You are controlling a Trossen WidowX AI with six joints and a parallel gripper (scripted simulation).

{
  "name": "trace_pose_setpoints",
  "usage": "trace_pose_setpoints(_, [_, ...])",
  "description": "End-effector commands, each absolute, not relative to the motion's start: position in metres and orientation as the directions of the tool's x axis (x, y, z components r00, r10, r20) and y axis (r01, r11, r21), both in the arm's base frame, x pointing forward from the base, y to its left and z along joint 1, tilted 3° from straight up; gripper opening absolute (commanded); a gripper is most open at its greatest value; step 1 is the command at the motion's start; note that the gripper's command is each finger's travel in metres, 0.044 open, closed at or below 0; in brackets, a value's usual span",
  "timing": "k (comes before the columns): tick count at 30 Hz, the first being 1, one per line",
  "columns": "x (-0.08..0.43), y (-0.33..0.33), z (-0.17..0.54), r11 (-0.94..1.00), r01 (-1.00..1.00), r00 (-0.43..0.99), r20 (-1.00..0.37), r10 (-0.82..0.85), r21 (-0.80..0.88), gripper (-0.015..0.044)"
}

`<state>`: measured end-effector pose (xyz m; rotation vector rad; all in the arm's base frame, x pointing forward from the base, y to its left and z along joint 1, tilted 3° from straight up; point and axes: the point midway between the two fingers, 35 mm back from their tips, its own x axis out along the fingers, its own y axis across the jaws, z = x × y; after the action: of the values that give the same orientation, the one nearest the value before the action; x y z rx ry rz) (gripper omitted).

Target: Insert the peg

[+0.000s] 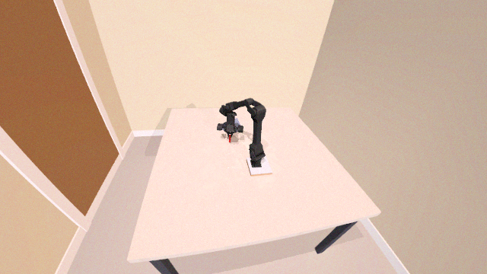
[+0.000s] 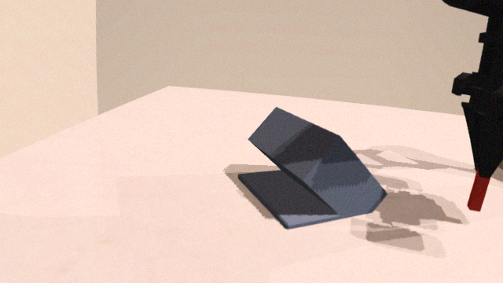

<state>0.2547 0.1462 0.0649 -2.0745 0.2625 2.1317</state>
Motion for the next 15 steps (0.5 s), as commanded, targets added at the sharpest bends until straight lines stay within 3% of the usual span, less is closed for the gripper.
trace_pose_setpoints(1, [0.257,0.147,0.082,-0.973,-0.23,-0.017,-1.0,-0.003,0.006,0.0])
trace_pose_setpoints(15, [0.257,0.146,0.125,-0.973,-0.231,-0.019,-1.0,-0.001,0.005,0.0])
